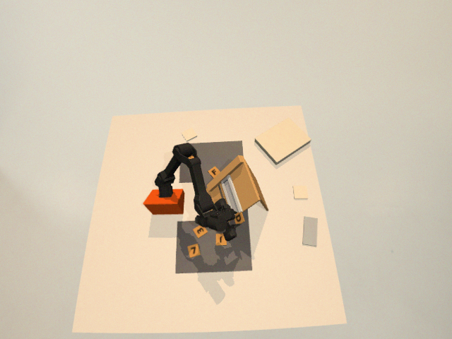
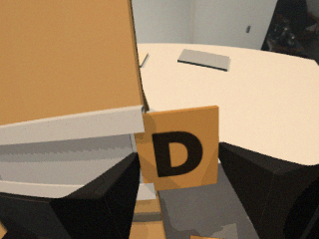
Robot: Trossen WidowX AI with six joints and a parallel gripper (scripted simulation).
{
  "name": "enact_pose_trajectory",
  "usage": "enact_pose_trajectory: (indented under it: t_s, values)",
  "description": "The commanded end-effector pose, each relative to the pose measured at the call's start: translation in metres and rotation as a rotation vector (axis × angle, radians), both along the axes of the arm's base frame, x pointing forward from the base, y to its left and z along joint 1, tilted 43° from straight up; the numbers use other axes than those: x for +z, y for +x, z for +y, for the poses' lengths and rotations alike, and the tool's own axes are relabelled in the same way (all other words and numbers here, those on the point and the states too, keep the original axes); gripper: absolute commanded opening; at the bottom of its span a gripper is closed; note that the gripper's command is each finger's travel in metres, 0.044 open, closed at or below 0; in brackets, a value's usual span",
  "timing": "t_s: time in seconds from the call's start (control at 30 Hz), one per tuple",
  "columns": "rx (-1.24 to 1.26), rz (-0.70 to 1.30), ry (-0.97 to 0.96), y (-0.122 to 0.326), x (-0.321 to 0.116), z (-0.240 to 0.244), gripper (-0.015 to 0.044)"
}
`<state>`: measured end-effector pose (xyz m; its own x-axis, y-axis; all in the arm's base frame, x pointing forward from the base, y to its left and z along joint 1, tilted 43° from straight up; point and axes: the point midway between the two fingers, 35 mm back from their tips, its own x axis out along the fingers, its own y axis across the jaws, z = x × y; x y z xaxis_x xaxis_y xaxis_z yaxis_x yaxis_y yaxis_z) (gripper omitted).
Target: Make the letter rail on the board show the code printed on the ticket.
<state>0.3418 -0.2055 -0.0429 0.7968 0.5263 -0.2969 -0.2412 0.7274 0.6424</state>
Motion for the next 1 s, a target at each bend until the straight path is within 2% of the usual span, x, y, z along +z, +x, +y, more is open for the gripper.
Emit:
enact_pose_trajectory:
  t_s: [0.0, 0.97]
  values:
    - [-0.002, 0.002, -0.002, 0.000, 0.002, 0.001, 0.0000]
    - [-0.002, 0.002, -0.001, -0.004, 0.011, 0.012, 0.0000]
